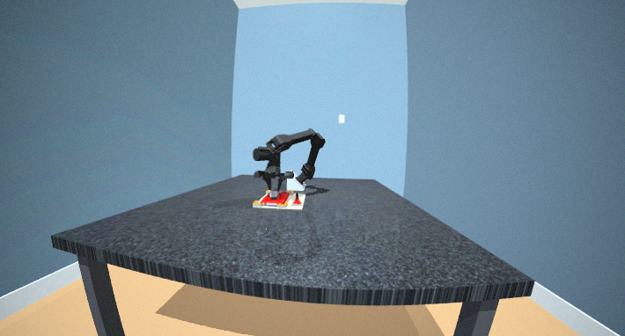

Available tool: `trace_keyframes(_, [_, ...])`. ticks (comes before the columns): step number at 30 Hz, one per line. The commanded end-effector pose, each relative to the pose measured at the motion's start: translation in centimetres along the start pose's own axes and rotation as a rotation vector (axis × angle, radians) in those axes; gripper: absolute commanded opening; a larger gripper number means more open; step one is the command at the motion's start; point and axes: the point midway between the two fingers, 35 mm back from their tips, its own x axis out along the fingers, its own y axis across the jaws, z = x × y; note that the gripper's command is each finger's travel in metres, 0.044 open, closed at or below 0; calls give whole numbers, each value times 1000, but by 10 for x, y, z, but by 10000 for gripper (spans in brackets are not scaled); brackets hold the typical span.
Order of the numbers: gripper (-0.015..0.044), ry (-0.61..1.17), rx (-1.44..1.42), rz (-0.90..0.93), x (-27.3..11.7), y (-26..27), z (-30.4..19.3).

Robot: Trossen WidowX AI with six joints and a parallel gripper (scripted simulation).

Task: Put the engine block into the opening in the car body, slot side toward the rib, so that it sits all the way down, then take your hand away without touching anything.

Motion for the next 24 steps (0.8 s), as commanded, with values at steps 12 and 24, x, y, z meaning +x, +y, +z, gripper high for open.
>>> trace_keyframes(12, [159,1,3,2,4,1,0])
trace_keyframes(24, [159,1,4,2,6,1,0])
